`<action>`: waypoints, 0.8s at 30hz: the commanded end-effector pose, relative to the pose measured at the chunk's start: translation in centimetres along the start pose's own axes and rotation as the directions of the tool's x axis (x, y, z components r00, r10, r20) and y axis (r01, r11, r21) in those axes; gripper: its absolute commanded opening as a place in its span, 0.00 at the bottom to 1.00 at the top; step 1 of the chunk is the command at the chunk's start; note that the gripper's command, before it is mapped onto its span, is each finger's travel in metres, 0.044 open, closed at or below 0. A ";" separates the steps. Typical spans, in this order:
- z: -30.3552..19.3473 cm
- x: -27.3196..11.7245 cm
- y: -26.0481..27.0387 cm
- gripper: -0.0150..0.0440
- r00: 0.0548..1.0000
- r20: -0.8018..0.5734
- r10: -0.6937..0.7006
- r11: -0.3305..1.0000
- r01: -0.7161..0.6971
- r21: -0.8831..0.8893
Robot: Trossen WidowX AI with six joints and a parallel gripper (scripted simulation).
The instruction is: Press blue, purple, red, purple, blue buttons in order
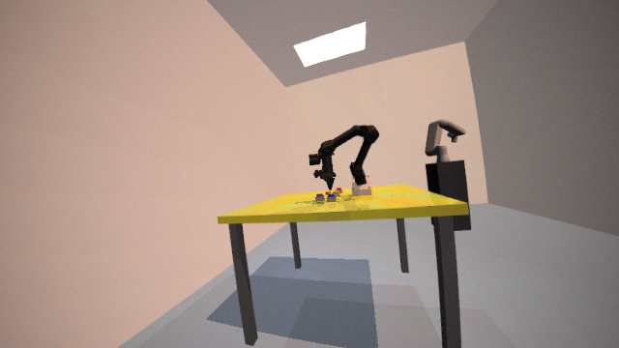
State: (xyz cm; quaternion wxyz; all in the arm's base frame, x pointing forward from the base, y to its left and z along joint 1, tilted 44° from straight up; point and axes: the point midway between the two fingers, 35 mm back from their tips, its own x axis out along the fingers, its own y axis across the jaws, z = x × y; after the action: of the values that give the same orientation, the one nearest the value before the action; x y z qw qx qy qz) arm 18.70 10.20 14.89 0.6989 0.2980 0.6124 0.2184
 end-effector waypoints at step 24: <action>8.2 -6.3 -6.5 0.29 1.000 -0.002 -0.001 1.000 0.001 -0.002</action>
State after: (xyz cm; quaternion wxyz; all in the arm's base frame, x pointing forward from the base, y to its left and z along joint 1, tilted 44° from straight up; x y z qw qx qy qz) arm 24.96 0.53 15.75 0.6939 0.3034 0.6159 0.2172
